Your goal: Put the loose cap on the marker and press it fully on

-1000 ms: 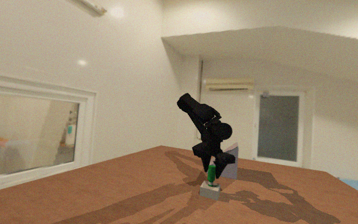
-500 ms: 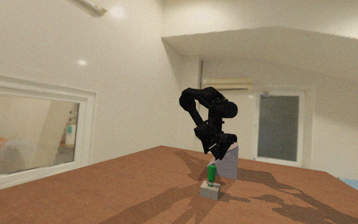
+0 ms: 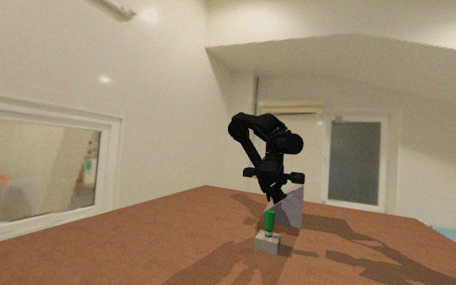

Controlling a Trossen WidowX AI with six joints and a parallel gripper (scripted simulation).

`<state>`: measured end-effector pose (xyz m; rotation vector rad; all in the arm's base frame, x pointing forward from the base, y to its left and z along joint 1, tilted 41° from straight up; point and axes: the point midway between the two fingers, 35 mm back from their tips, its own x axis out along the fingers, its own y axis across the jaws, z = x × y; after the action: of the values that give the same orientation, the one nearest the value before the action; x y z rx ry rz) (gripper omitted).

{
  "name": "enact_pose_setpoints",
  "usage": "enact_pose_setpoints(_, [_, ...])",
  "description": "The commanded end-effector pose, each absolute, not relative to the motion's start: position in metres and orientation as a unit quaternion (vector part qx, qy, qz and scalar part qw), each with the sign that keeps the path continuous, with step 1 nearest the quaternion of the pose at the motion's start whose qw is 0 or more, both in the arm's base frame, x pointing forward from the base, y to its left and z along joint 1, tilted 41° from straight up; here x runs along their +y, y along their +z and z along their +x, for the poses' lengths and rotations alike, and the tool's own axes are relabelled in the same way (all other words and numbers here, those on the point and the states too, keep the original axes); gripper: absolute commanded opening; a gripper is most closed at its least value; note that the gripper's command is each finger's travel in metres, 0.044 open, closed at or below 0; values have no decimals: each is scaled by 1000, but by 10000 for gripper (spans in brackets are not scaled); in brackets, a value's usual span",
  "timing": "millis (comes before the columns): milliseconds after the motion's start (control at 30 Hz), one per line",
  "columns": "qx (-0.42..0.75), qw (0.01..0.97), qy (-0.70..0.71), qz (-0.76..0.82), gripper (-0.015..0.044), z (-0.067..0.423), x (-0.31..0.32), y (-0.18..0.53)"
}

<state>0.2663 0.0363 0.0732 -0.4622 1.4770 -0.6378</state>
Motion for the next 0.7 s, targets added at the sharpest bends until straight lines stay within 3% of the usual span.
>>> enact_pose_setpoints(0, [655, 671, -277, -210, 0, 267, 36, 74])
enact_pose_setpoints(667, [655, 671, -277, -210, 0, 267, 26, 62])
